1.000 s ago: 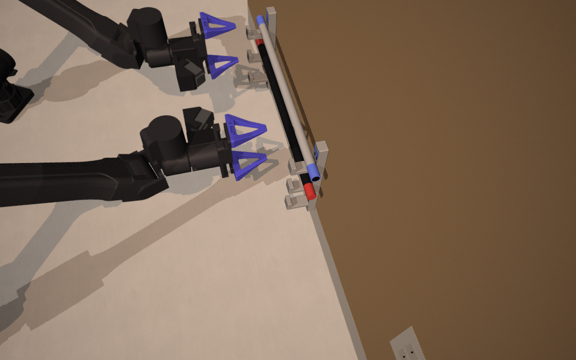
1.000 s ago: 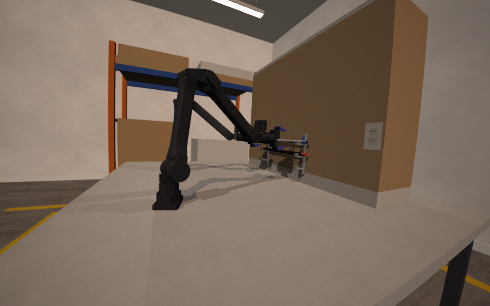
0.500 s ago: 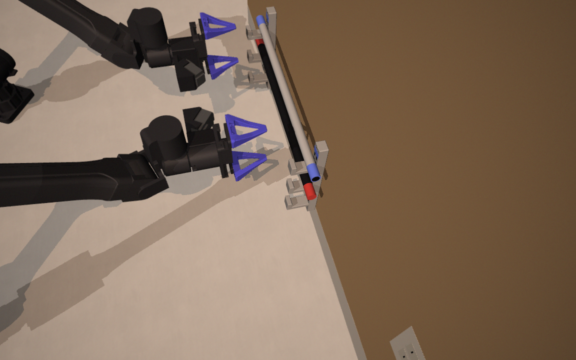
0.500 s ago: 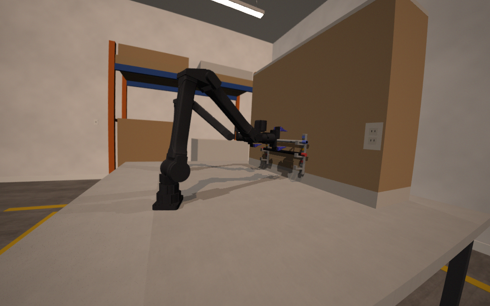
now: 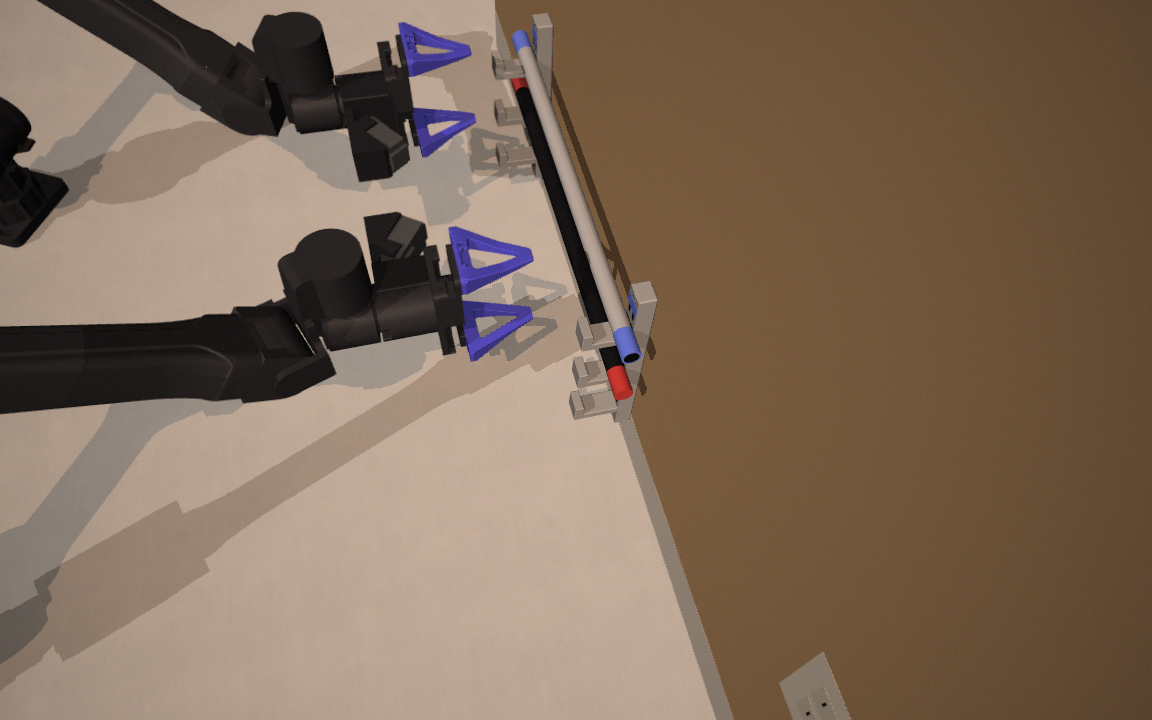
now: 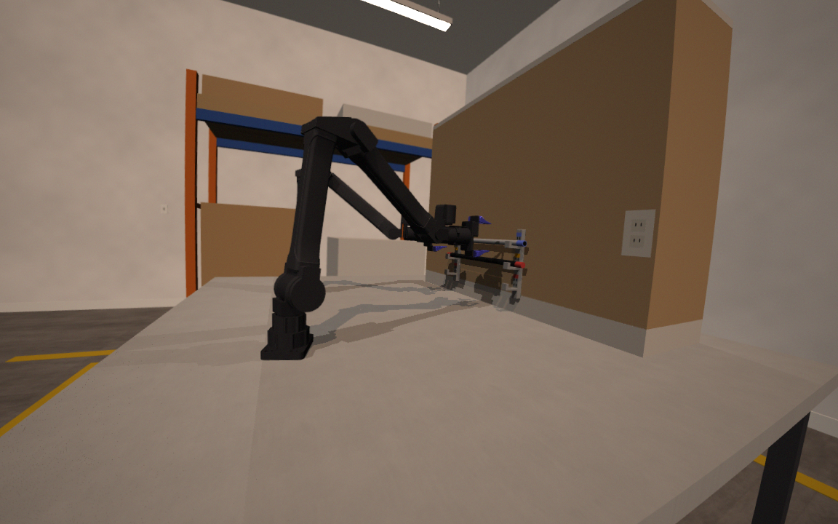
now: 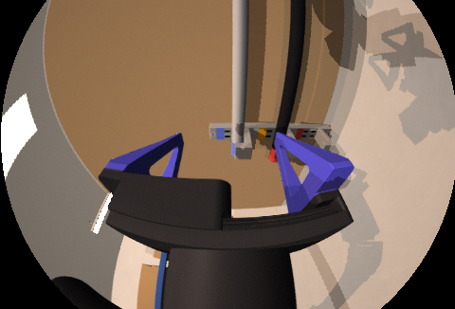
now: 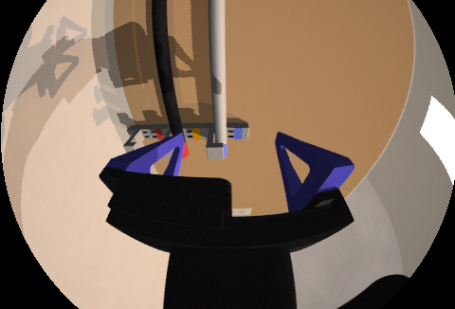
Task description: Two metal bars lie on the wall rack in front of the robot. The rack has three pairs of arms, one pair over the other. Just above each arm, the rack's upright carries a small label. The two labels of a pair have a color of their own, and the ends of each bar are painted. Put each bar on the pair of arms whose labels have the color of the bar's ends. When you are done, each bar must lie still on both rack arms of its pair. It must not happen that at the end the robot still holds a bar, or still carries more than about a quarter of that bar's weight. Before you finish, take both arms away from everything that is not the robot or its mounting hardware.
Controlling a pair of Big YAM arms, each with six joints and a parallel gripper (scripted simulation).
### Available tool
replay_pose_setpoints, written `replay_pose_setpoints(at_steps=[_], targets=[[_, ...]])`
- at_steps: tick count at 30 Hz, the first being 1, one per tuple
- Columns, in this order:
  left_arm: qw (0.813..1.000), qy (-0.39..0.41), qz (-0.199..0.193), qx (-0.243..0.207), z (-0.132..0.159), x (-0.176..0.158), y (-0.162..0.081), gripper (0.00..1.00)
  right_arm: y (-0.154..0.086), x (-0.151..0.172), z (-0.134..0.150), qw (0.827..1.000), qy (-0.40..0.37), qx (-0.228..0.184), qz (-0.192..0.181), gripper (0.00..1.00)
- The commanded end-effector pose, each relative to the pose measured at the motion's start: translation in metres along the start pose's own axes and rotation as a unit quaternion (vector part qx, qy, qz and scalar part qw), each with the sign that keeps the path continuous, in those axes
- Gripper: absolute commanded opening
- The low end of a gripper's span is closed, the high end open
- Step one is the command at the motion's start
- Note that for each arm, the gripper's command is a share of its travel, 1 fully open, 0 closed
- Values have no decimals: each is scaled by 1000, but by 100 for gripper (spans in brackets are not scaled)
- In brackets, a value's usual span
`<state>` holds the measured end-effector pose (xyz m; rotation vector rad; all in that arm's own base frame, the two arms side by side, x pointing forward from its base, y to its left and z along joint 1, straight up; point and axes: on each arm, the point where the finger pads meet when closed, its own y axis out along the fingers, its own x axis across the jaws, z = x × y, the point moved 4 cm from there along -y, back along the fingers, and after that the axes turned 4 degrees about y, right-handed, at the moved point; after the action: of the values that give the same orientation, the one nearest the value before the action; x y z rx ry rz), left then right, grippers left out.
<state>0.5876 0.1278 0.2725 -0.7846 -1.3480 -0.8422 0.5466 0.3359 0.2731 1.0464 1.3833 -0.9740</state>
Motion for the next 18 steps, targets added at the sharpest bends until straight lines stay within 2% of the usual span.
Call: replay_pose_setpoints(at_steps=[1,7,18], targets=[[999,-23,-39,6,4,46,7,100,13,-49,2,999,26,3,37,100],[999,-23,-39,6,4,47,7,100,12,-50,2,999,26,3,37,100],[999,-23,-39,6,4,31,7,91,13,-33,2,999,26,3,37,92]])
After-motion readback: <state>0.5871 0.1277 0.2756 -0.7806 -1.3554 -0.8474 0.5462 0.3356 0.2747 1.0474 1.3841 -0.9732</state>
